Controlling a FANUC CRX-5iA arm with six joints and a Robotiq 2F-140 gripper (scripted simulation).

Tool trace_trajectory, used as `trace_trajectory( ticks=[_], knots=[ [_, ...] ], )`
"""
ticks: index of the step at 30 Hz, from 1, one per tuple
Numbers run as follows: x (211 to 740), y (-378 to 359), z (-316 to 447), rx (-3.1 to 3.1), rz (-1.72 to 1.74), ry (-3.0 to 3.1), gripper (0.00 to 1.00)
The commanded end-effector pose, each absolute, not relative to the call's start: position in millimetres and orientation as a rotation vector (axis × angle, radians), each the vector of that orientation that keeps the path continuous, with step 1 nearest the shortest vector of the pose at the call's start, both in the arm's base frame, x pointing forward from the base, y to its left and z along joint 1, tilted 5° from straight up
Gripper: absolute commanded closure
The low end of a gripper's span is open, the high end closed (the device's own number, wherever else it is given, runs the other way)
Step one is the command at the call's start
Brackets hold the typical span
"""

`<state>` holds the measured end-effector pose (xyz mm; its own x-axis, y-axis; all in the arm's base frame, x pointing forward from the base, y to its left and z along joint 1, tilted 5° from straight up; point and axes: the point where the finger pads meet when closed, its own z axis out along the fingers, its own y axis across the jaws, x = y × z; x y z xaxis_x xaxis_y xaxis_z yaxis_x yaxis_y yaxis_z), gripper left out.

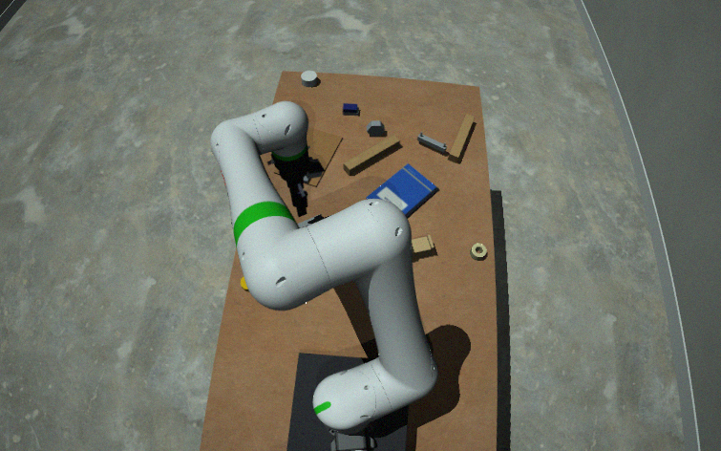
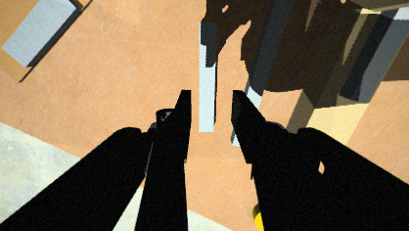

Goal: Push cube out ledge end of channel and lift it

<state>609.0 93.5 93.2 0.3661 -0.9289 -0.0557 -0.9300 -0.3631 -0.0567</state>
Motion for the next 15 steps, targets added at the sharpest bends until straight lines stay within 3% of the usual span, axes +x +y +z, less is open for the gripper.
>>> trace_trajectory(
  ticks=[1,15],
  knots=[
    [609.6,93.4,94.4,-2.530,0.019,1.725,0.70],
    [609.9,93.9,88.1,-2.530,0.019,1.725,0.70]
  ],
)
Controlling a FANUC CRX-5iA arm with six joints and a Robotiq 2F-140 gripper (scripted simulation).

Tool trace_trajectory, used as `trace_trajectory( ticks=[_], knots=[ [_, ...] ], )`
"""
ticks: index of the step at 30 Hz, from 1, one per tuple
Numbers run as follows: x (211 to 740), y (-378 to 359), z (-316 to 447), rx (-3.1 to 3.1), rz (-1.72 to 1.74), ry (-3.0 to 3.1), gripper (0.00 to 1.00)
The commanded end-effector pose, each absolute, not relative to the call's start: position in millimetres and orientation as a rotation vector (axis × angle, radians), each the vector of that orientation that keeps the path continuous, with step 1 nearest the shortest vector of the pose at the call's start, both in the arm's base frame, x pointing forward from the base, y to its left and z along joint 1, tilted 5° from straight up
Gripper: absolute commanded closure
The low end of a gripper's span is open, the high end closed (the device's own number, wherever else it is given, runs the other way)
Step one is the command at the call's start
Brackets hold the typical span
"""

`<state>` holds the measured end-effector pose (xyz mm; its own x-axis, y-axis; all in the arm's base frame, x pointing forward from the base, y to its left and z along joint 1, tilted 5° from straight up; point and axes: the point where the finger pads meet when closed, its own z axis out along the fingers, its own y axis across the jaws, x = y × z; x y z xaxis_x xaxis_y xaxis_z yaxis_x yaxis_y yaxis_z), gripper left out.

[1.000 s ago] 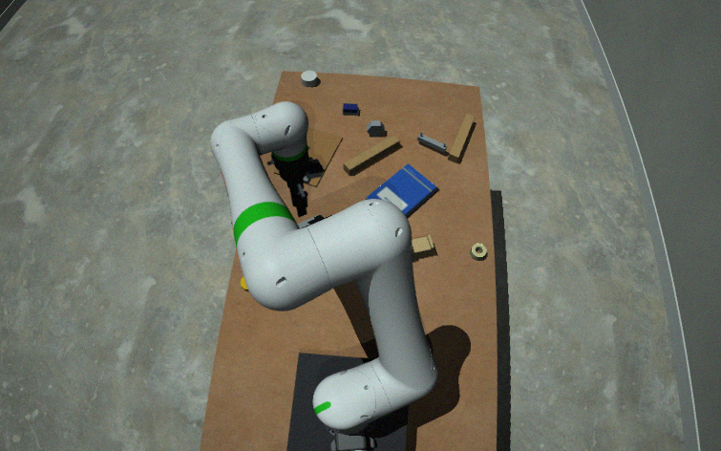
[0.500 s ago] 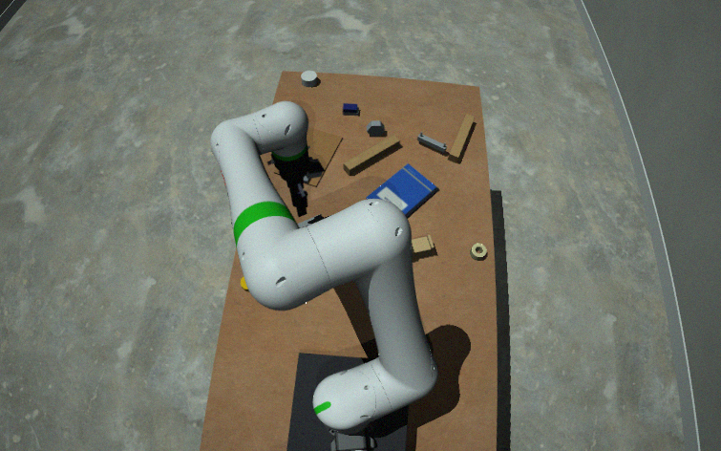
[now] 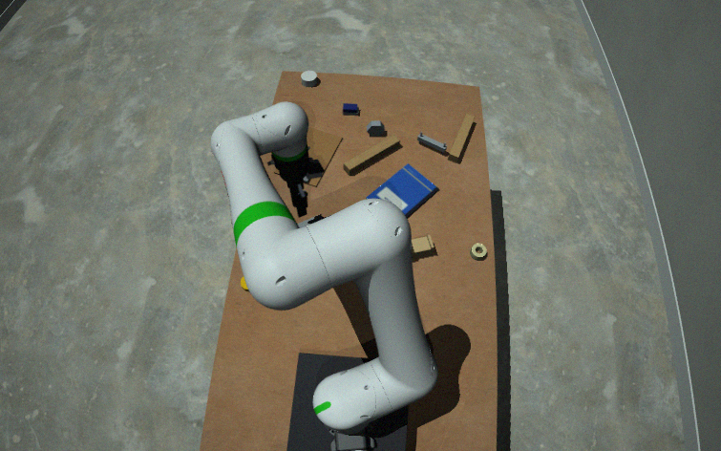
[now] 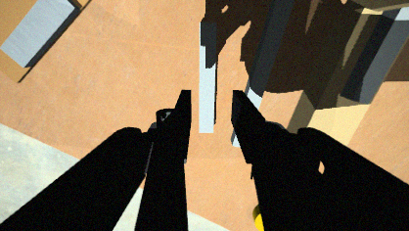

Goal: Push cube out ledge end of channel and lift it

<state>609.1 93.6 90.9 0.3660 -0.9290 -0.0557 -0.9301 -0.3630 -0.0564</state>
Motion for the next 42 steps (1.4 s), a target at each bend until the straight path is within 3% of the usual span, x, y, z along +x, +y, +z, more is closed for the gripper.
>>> trace_trajectory(
  ticks=[1,16,42],
  knots=[
    [610.1,94.2,84.4,-2.530,0.019,1.725,0.70],
    [613.6,99.7,9.9,-2.530,0.019,1.725,0.70],
    [614.6,101.8,-18.7,-2.530,0.019,1.725,0.70]
  ],
)
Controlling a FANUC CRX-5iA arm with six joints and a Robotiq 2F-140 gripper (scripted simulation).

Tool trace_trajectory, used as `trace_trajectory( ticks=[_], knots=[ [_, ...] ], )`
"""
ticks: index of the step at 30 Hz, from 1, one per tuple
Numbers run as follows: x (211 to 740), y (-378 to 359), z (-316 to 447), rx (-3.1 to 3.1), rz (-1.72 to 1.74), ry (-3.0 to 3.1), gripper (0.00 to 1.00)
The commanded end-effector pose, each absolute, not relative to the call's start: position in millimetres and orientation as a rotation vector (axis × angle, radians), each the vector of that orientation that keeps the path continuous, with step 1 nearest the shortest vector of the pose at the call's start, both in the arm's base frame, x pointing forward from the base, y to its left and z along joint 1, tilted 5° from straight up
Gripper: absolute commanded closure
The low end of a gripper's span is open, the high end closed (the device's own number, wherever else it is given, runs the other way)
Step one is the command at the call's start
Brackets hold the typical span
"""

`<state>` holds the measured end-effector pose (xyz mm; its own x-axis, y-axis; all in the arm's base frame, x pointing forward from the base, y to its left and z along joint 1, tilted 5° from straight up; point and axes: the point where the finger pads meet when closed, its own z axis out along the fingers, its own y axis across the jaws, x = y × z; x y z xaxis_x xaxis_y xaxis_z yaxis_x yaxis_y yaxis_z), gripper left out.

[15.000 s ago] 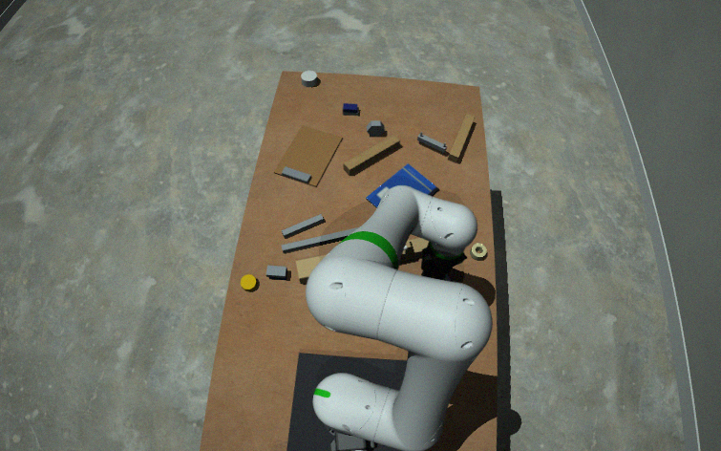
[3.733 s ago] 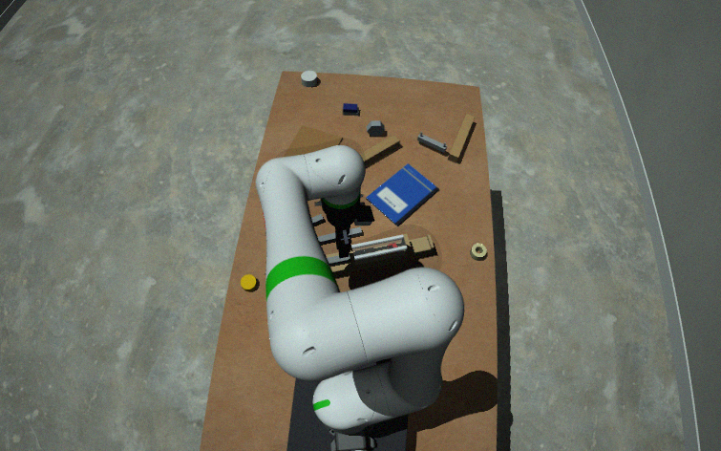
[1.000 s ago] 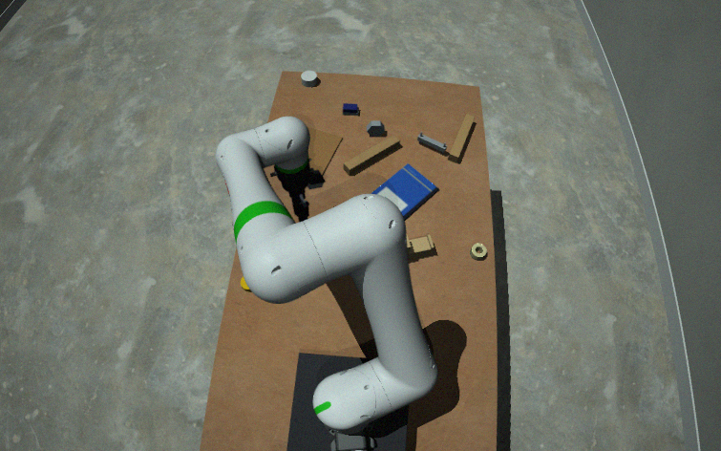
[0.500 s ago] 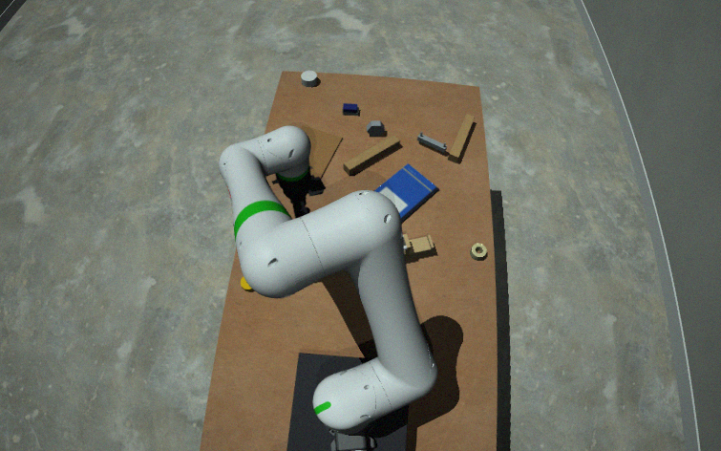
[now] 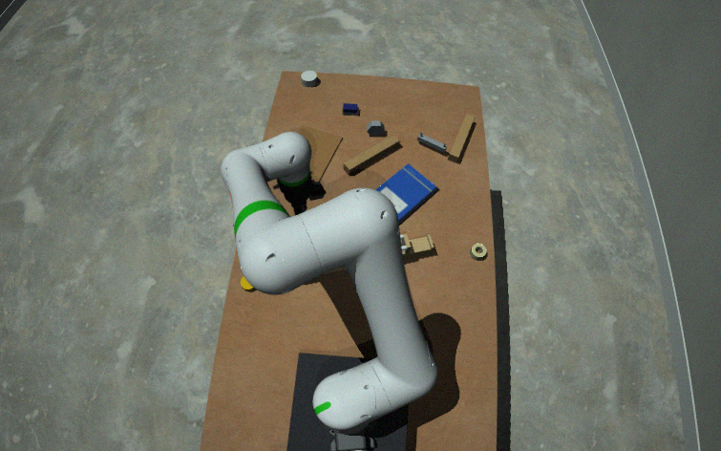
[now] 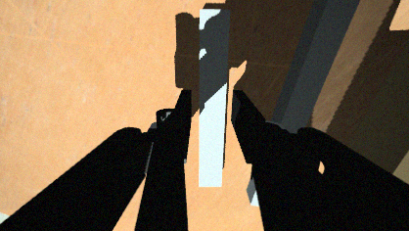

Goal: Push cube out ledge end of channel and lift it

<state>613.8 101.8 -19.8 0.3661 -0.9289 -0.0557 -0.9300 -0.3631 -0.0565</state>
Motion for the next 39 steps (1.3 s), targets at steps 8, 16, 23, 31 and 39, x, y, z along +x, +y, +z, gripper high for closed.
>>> trace_trajectory(
  ticks=[8,16,23,31,39],
  knots=[
    [614.6,101.8,-18.7,-2.530,0.019,1.725,0.70],
    [614.6,101.8,-18.7,-2.530,0.019,1.725,0.70],
    [614.6,101.8,-18.7,-2.530,0.019,1.725,0.70],
    [614.6,101.8,-18.7,-2.530,0.019,1.725,0.70],
    [614.6,101.8,-18.7,-2.530,0.019,1.725,0.90]
  ],
)
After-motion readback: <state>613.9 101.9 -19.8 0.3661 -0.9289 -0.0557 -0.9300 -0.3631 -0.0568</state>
